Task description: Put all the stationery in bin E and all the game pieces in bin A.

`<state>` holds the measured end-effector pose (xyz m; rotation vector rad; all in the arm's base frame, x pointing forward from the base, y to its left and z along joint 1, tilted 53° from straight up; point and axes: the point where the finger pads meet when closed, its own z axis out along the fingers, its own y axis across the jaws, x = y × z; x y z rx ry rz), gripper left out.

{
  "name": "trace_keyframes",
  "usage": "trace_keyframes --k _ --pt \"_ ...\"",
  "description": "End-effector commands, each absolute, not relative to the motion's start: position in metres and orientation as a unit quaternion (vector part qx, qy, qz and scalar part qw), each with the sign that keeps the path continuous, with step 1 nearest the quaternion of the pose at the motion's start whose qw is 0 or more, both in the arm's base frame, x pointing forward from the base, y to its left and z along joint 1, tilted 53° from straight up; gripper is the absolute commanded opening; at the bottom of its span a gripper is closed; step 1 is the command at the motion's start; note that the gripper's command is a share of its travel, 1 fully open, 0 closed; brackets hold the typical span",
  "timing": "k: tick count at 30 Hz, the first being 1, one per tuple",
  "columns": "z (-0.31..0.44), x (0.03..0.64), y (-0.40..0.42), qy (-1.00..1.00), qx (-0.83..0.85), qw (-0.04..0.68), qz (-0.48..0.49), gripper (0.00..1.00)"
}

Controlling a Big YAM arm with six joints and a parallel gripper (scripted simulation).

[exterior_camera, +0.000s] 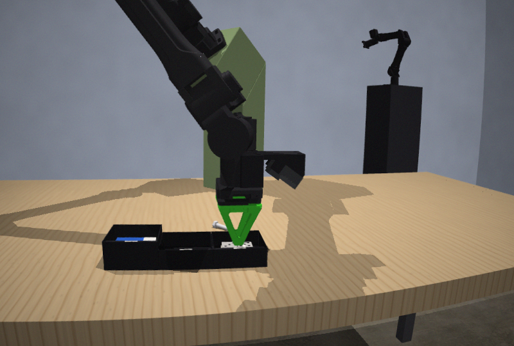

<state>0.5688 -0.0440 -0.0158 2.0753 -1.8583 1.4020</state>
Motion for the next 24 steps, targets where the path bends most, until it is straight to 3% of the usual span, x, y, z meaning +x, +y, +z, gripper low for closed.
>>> trace_keyframes --k 1,24 --pt "-0.007 0.563 -0.052 -0.601 0.659 0.012 0.451 0.32" --pt "0.010 0.550 -0.017 -0.592 0.667 0.002 0.451 0.32"
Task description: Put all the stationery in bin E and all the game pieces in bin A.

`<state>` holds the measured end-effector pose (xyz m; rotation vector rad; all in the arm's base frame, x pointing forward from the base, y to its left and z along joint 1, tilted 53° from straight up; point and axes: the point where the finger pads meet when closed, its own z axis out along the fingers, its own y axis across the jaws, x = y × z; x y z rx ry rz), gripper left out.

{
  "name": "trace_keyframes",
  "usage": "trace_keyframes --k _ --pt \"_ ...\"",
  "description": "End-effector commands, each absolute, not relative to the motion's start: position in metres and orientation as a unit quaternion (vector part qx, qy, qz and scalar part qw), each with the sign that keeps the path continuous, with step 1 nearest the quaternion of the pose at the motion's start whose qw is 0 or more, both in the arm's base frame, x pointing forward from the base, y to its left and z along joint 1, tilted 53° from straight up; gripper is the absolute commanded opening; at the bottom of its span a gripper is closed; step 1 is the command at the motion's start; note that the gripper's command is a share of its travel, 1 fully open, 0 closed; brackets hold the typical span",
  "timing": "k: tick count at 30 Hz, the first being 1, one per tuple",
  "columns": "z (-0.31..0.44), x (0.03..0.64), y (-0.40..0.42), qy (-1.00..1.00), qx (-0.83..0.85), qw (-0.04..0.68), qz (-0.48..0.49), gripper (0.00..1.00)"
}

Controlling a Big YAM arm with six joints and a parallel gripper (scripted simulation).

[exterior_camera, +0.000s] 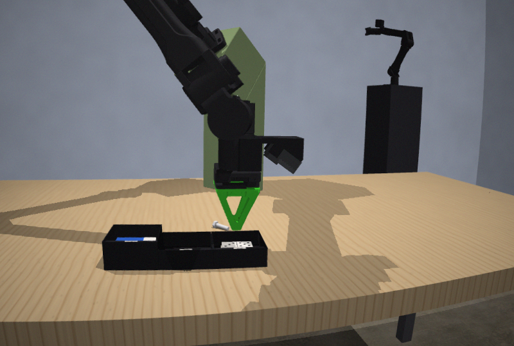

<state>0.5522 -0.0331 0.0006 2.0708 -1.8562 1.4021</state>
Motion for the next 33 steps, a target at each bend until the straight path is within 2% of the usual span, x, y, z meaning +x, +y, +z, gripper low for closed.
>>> trace_keyframes --k 1,33 --pt "0.012 0.546 -0.015 -0.592 0.668 0.003 0.451 0.32" --pt "0.003 0.540 -0.016 -0.597 0.668 0.014 0.445 0.32"
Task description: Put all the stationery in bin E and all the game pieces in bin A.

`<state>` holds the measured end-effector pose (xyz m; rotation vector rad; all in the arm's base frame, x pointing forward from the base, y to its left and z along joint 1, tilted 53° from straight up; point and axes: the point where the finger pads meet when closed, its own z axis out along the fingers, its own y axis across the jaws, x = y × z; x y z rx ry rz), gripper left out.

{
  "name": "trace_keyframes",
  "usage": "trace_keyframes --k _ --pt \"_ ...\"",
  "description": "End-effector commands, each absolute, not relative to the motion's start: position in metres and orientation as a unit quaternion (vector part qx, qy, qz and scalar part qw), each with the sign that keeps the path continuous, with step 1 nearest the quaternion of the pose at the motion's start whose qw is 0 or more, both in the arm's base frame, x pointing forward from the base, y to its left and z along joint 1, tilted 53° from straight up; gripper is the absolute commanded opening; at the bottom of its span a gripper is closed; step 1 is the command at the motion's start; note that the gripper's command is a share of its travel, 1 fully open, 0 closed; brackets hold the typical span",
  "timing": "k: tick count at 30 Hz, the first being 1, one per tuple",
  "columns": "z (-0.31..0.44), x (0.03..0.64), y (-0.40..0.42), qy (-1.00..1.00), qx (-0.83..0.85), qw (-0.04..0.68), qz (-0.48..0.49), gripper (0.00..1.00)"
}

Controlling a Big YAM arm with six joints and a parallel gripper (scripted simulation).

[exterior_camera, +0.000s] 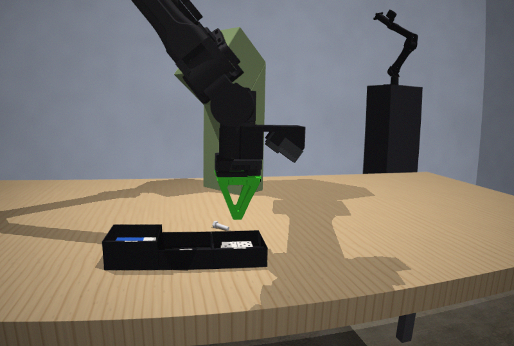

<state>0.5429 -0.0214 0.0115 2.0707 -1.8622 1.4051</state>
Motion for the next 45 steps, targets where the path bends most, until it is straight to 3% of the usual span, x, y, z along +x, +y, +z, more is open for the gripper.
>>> trace_keyframes --k 1,45 --pt "0.003 0.540 -0.016 -0.597 0.668 0.014 0.445 0.32" --pt "0.004 0.543 -0.004 -0.591 0.673 0.010 0.445 0.32"
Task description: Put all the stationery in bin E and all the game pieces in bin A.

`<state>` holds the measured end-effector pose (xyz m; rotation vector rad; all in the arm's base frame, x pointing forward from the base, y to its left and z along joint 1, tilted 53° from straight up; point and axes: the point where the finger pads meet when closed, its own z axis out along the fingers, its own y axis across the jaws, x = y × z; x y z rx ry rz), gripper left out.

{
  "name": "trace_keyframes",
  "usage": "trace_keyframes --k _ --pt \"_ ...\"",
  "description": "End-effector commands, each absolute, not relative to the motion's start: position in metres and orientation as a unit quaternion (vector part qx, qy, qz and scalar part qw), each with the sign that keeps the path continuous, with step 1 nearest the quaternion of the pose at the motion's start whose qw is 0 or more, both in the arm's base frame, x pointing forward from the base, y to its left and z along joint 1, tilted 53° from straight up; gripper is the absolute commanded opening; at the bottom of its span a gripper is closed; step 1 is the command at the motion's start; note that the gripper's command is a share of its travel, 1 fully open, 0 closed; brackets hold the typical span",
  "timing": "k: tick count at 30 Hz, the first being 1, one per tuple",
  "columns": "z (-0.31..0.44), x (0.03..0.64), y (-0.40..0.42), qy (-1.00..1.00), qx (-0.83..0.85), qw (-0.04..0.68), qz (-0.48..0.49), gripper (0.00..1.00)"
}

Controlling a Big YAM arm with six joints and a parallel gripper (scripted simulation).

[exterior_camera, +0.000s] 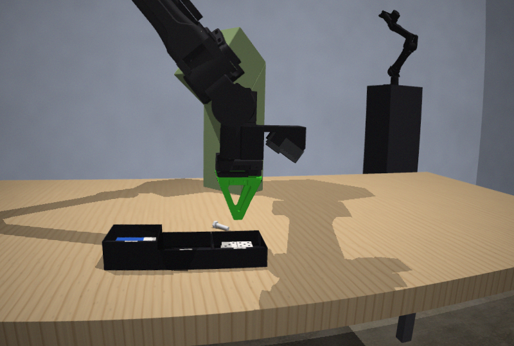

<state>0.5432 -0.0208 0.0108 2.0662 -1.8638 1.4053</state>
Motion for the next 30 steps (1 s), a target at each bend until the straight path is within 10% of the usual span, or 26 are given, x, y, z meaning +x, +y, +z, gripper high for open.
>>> trace_keyframes --k 1,2,30 --pt "0.003 0.543 -0.004 -0.591 0.673 0.010 0.445 0.32" --pt "0.019 0.539 -0.002 -0.592 0.667 0.003 0.451 1.00" --pt "0.076 0.482 0.049 -0.593 0.667 0.002 0.451 1.00"
